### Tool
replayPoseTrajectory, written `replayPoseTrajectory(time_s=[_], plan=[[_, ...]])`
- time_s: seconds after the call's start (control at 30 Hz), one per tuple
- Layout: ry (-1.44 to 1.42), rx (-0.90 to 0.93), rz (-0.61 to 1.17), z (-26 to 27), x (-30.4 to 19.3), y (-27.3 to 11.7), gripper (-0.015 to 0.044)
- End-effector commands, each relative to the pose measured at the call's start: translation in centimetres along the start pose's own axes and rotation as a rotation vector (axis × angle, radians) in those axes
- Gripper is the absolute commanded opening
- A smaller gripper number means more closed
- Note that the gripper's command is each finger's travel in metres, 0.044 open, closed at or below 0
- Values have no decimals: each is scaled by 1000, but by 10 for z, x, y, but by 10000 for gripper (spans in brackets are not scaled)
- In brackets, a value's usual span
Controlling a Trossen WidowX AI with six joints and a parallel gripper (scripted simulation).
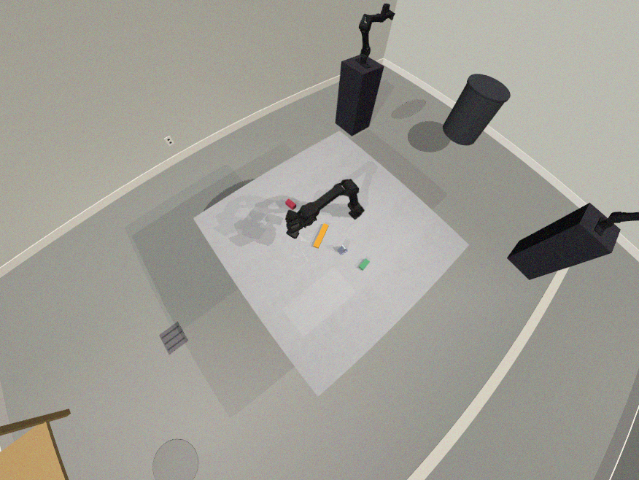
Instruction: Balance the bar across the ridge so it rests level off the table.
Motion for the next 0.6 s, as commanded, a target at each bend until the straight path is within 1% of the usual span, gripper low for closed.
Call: replayPoseTrajectory(time_s=[0.0,0.57], plan=[[-143,32,42,-4,-11,-4,315],[-674,189,162,-19,-55,-14,315]])
Point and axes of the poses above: the point midway between the two fingers, 35 mm back from their tips, its own y axis out along the fingers, its own z axis across the jaws, x = y × z, the point moved 2 cm from there along -y, back along the fingers, and after that the axes turned 12 degrees about -y, right-handed, at the moved point
